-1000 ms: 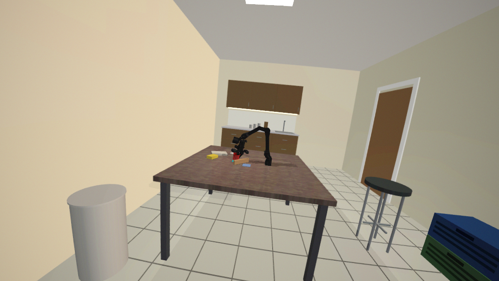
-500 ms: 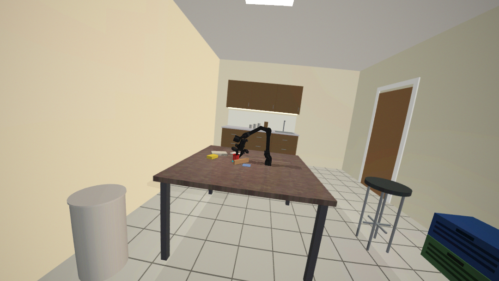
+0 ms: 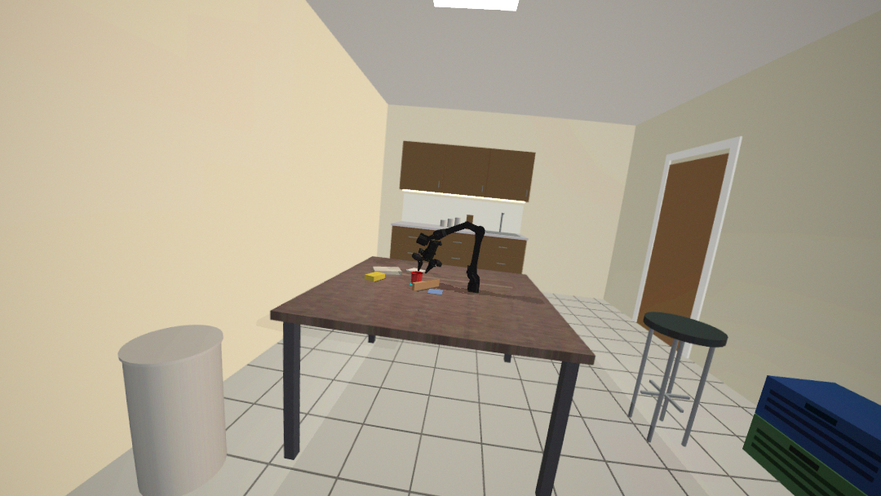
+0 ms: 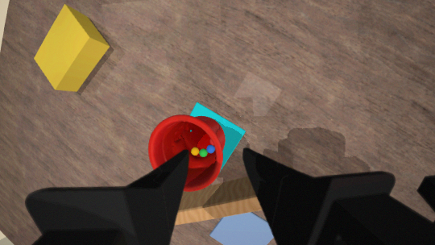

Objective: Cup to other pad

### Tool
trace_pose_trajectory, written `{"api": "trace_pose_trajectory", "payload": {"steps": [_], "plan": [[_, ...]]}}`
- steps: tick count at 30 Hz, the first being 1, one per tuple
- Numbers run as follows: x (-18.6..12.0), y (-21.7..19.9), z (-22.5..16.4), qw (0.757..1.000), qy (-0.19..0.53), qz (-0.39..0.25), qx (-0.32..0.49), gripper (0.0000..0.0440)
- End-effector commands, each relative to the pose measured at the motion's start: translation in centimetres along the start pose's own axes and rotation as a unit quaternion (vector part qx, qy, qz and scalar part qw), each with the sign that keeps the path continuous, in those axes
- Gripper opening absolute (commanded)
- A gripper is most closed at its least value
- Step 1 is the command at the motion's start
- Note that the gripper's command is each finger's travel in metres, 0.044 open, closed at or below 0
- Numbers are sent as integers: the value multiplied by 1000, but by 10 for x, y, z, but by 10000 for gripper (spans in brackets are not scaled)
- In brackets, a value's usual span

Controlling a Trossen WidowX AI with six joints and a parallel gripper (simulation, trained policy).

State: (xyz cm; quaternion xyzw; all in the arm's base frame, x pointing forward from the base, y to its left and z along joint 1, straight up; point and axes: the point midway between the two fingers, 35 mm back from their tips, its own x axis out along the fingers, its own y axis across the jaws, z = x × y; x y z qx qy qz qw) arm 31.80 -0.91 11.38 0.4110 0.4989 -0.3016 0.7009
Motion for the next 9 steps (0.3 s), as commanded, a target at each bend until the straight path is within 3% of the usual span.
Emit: {"api": "trace_pose_trajectory", "payload": {"steps": [1, 6, 9], "plan": [[-12, 1, 3, 1000, -4, 13, 0, 250], [-31, 5, 9, 999, -16, 32, 0, 300], [-40, 7, 13, 999, -20, 38, 2, 363]]}}
